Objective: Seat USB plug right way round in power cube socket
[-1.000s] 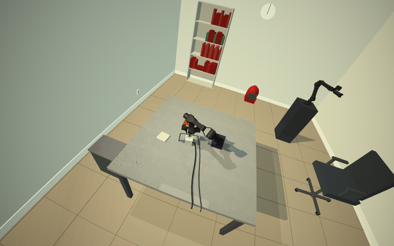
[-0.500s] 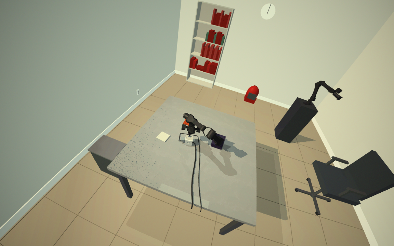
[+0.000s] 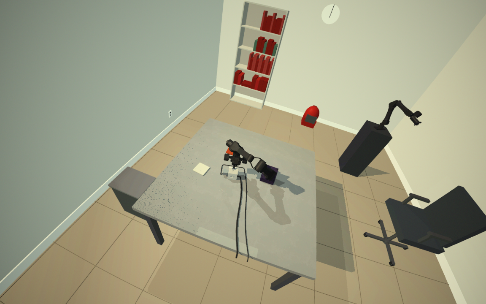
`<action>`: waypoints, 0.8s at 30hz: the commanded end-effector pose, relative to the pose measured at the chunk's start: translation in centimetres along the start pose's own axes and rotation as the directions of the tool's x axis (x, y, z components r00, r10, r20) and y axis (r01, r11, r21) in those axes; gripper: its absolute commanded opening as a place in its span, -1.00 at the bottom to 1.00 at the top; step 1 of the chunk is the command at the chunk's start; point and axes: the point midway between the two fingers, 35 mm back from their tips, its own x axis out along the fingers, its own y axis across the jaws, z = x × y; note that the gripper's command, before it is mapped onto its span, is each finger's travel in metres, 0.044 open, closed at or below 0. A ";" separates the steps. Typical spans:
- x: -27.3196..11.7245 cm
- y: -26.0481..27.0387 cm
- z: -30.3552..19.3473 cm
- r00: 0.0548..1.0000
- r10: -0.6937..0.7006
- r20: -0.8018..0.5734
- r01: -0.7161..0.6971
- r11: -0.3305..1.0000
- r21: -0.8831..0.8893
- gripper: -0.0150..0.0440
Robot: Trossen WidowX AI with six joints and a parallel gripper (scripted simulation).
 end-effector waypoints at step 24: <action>-1.7 0.0 0.0 1.000 0.000 0.000 0.000 1.000 0.000 -0.49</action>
